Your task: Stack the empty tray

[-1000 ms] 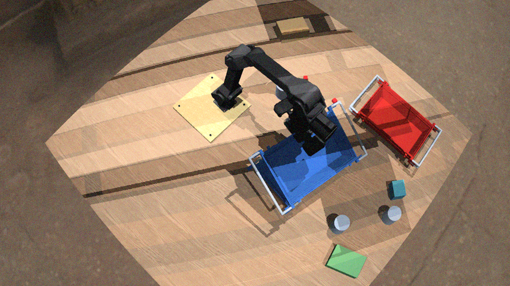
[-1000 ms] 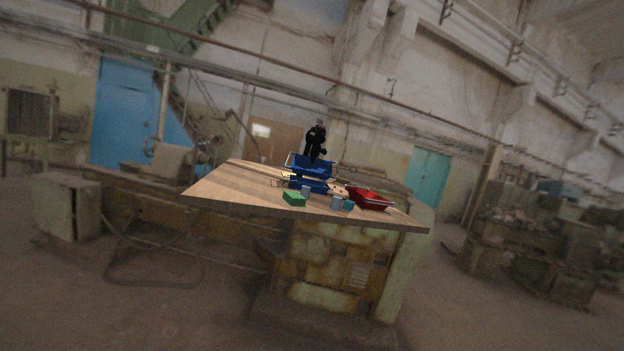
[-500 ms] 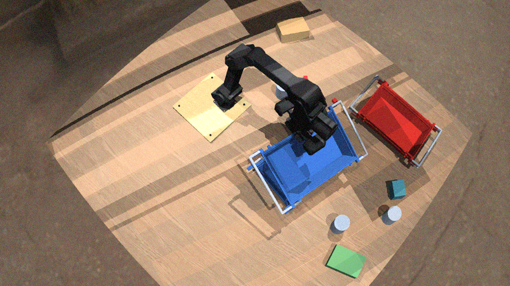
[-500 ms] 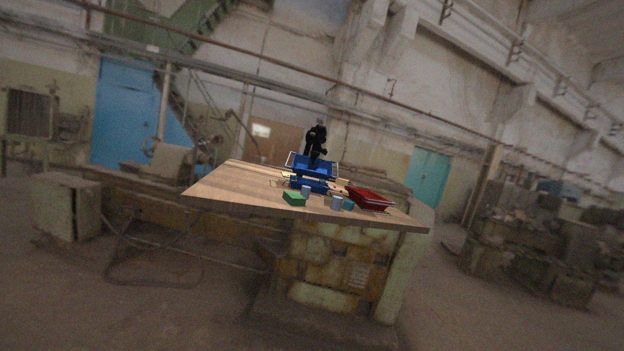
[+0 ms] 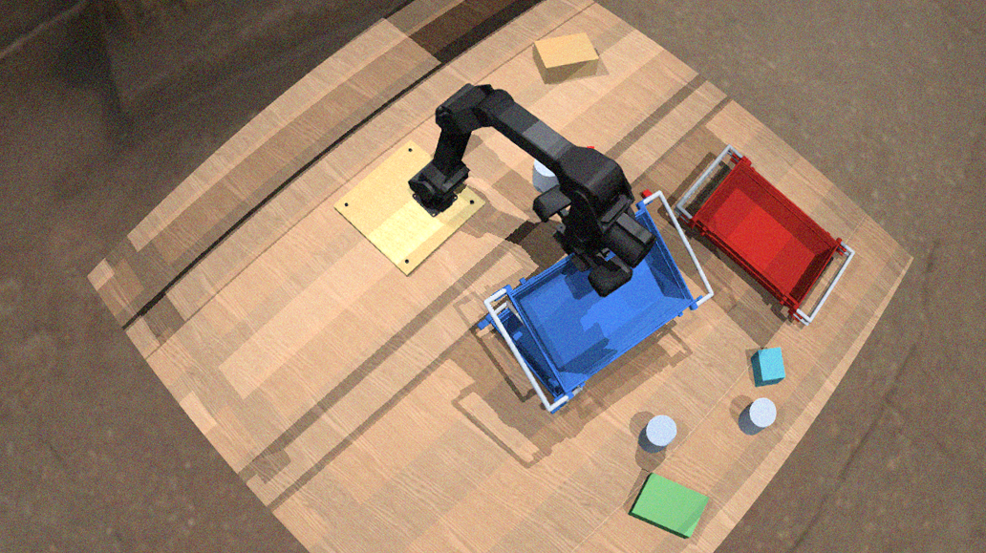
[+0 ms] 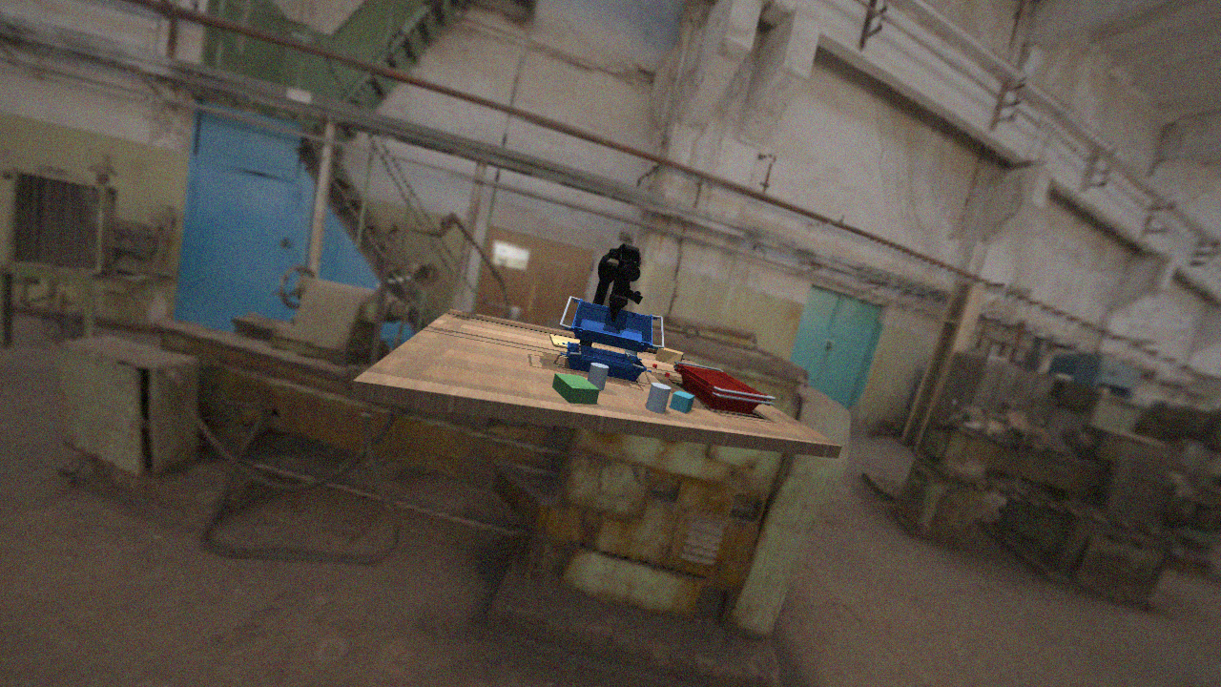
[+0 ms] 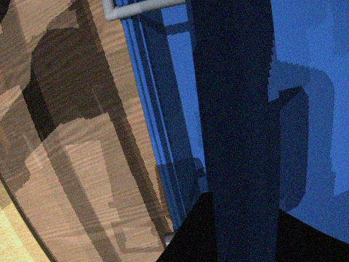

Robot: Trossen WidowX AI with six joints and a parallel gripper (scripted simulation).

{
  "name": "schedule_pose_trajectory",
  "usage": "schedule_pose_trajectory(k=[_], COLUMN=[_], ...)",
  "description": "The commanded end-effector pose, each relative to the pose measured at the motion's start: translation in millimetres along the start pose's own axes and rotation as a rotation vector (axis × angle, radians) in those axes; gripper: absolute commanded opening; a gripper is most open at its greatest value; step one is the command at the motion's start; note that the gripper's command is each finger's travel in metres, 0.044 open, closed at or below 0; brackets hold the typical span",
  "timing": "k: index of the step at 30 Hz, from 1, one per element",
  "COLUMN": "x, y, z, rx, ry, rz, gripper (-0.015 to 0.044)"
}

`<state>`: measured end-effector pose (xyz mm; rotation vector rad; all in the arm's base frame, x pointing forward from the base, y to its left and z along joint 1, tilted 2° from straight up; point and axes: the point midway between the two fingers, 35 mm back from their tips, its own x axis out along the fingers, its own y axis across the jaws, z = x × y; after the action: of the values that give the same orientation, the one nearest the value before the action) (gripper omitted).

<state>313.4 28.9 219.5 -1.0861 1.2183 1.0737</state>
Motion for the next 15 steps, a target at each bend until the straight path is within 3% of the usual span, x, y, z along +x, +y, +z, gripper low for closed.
schedule_pose_trajectory(k=[1,15], x=[-4.9,13.8], y=[-1.1,-1.9], z=[0.1,0.4], rx=[-0.001,-0.029], ry=[-0.003,0.0], rz=[-0.025,-0.015], gripper=[0.0,0.0])
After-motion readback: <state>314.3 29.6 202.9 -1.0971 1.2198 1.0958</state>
